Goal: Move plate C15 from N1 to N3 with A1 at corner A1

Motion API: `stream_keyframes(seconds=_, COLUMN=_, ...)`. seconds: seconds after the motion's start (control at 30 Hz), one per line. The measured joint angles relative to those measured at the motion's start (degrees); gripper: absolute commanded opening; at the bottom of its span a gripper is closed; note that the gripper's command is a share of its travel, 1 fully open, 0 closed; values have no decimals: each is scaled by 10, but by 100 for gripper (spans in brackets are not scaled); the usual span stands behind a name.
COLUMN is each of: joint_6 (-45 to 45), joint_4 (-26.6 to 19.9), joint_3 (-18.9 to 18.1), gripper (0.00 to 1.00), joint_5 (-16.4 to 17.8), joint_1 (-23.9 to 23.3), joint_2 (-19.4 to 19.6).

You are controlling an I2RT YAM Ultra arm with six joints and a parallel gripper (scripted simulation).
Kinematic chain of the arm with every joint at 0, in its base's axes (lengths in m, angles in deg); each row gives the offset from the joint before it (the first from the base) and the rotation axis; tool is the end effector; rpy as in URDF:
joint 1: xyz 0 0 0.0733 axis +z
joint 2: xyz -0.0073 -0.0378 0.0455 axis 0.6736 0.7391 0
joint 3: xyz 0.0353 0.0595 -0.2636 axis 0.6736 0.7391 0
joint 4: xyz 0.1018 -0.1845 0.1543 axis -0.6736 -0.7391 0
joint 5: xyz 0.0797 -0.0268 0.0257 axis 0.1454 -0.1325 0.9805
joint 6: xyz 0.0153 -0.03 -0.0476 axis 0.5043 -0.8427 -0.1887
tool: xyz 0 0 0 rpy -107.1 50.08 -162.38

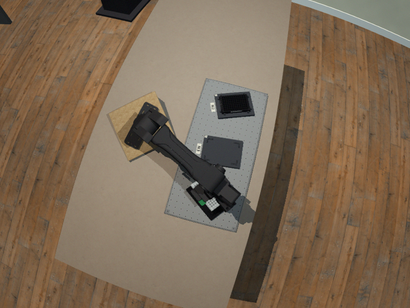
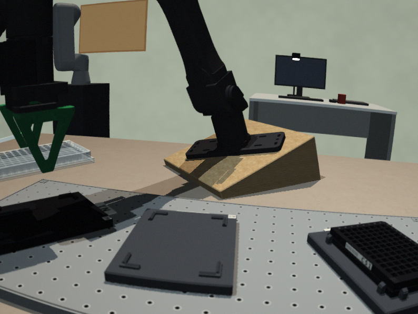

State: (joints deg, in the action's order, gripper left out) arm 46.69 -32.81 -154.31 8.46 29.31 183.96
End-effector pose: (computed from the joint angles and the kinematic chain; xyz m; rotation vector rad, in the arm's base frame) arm 0.3234 -0.0798 0.3086 0.6291 2.7843 -0.2055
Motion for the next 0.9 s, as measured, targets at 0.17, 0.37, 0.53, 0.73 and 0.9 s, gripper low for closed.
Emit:
stream_keyframes(seconds=0.17, joint_6=0, joint_4=0, joint_3=0, gripper=0, joint_5=0, joint_1=0, joint_2=0)
stream_keyframes(seconds=0.37, joint_6=-6, joint_4=0, joint_3=0, gripper=0, joint_5=-2, joint_1=2, joint_2=0)
stream_keyframes(seconds=0.53, joint_6=-43, joint_4=5, joint_3=18, gripper=0, joint_5=-7, joint_1=27, joint_2=-8)
stream_keyframes(seconds=0.73, joint_6=-101, joint_4=9, joint_3=41, gripper=0, joint_5=-15, joint_1=50, joint_2=-20)
stream_keyframes(seconds=0.9, joint_6=-163, joint_4=13, joint_3=60, gripper=0, joint_5=-23, joint_1=81, joint_2=-30)
